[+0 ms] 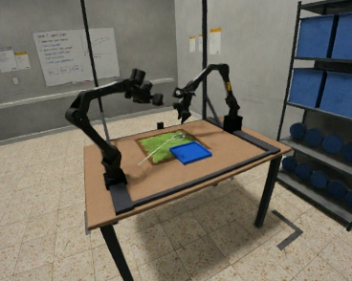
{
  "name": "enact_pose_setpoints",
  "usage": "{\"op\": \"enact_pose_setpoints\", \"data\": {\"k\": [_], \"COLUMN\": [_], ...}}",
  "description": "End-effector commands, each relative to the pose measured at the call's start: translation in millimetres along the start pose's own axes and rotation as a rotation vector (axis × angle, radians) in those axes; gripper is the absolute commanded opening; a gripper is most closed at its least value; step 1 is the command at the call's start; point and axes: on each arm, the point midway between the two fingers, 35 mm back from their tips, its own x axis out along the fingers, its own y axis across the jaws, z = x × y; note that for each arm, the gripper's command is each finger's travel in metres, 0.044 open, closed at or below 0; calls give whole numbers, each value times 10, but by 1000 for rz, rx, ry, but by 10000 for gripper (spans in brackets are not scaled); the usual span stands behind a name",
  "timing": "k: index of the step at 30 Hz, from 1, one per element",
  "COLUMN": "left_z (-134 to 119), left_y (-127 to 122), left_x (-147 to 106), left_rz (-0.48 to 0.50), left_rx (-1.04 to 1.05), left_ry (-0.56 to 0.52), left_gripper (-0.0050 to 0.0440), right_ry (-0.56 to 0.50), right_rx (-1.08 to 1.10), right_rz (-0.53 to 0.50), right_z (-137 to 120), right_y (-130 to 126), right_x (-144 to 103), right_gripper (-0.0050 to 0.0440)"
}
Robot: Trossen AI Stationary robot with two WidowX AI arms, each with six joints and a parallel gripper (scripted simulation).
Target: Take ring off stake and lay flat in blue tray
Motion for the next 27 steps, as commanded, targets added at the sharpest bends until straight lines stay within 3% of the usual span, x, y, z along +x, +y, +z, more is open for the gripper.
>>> {"op": "enact_pose_setpoints", "data": {"k": [1,4,10,16,27], "left_z": [73,73,122,183,145], "left_y": [-5,-5,-58,-198,-337], "left_x": [-71,-71,65,466,903], "left_rz": [0,0,-4,-4,22], "left_rx": [-1,-1,-26,-106,-184], "left_ry": [-26,-26,19,162,306], "left_gripper": [440,440,296,152,146], "right_ry": [-21,-20,-21,-21,-21], "right_rx": [-11,-12,-9,-9,-9], "right_rz": [5,7,4,4,4], "right_z": [45,44,55,55,55], "right_y": [-10,-4,-5,-5,-5], "right_x": [-51,-51,-48,-48,-48], "right_gripper": [440,440,440,440,440]}}
